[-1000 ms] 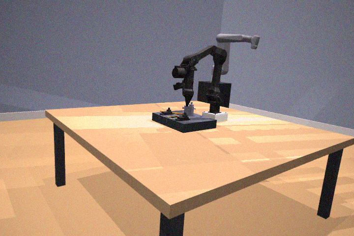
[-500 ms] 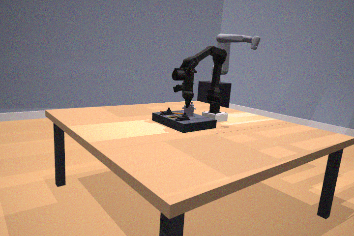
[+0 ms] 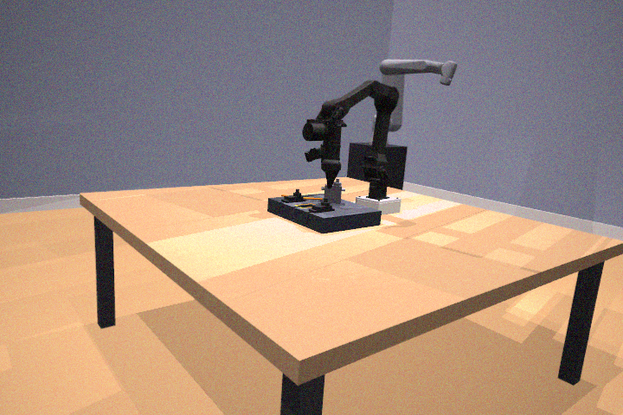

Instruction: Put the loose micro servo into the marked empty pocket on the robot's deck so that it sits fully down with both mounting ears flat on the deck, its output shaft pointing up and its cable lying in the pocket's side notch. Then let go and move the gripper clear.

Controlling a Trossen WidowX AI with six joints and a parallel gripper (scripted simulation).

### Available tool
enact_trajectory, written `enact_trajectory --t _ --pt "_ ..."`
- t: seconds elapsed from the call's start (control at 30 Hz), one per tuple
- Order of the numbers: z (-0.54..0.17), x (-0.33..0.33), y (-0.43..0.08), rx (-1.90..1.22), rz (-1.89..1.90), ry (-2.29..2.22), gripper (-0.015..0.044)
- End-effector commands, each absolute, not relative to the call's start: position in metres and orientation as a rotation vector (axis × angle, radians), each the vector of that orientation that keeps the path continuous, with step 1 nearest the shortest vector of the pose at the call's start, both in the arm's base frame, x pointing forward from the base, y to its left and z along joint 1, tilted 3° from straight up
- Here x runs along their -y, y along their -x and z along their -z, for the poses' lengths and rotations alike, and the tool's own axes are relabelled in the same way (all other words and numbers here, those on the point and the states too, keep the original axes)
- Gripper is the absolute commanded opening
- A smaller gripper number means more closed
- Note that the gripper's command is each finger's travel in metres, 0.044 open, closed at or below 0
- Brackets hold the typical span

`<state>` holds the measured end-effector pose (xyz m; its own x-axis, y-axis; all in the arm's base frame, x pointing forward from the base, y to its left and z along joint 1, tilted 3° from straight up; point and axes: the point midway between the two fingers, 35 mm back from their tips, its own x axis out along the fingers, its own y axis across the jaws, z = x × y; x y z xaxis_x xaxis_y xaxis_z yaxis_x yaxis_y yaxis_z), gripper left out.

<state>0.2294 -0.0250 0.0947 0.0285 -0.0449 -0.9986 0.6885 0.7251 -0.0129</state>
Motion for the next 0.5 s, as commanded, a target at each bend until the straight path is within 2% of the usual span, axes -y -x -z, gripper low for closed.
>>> enact_trajectory --t 0.0,0.47 --pt "-0.109 0.025 -0.230 -1.433 0.612 -0.562 0.0000" --pt "-0.121 0.030 -0.231 -1.433 0.612 -0.562 0.0000"
